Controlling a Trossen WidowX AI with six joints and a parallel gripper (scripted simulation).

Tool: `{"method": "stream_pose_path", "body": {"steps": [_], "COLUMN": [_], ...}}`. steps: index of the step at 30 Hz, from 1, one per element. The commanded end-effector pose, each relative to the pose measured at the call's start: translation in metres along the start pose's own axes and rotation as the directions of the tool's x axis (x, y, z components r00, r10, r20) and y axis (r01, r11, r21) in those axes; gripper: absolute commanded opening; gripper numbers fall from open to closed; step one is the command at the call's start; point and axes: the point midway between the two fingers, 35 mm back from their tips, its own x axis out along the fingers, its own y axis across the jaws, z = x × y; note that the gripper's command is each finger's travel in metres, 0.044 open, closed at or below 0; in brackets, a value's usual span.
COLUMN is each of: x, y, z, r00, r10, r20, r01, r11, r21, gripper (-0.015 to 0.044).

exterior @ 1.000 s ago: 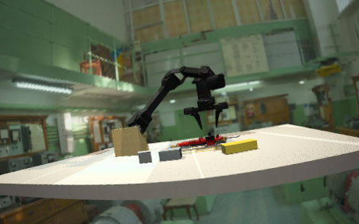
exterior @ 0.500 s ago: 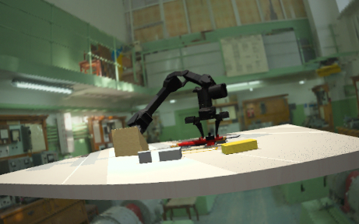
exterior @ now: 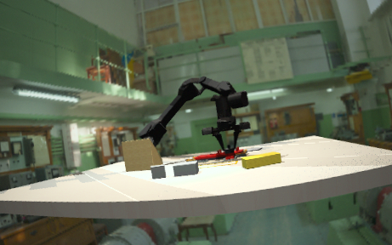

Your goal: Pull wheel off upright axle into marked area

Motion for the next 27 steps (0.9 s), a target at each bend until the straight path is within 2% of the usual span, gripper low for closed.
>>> {"method": "stream_pose_path", "body": {"steps": [1, 27], "x": [-0.0014, -0.0099], "y": [0.0000, 0.0003], "z": [0.0000, 0.0003], "r00": [1.000, 1.000], "r10": [-0.001, 0.000], "r20": [0.000, 0.000], "r01": [0.001, 0.000], "r11": [1.000, 1.000], "r21": [-0.002, 0.000], "gripper": [0.0000, 0.0000]}}
